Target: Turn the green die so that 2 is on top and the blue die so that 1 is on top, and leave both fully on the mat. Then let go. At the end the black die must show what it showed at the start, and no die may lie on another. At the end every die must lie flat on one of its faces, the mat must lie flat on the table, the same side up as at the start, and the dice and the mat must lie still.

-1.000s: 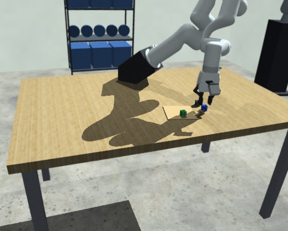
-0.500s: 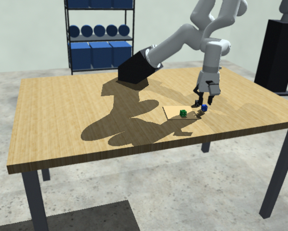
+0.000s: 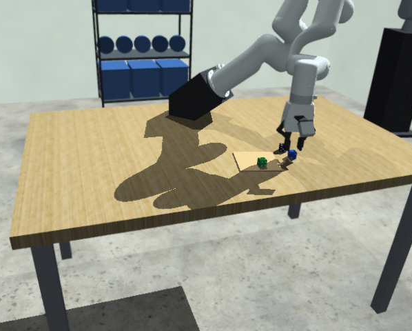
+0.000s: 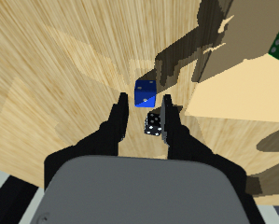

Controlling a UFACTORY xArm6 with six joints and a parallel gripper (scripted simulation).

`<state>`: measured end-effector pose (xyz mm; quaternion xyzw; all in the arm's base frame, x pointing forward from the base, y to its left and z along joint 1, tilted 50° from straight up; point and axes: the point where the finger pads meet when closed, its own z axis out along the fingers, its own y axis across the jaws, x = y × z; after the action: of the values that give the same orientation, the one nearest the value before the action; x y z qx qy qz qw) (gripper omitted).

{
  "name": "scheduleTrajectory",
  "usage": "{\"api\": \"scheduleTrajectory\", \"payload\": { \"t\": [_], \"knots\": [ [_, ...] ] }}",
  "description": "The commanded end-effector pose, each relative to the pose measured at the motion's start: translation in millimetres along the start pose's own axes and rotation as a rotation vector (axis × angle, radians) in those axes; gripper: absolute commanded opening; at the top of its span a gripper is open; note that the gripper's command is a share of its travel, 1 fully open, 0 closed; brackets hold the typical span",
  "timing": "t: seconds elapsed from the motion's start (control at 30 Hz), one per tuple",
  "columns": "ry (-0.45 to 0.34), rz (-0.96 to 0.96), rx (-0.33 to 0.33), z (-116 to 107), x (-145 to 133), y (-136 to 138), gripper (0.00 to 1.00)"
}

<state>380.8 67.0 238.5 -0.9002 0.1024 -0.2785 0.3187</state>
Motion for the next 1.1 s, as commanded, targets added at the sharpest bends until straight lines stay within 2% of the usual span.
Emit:
{"api": "scheduleTrajectory", "payload": {
  "t": [0.0, 0.4, 1.07],
  "knots": [
    [0.002, -0.001, 0.000, -1, 1, 0, 0.42],
    [0.002, -0.001, 0.000, 1, 1, 0, 0.42],
    [0.002, -0.001, 0.000, 27, 1, 0, 0.42]
  ]
}}
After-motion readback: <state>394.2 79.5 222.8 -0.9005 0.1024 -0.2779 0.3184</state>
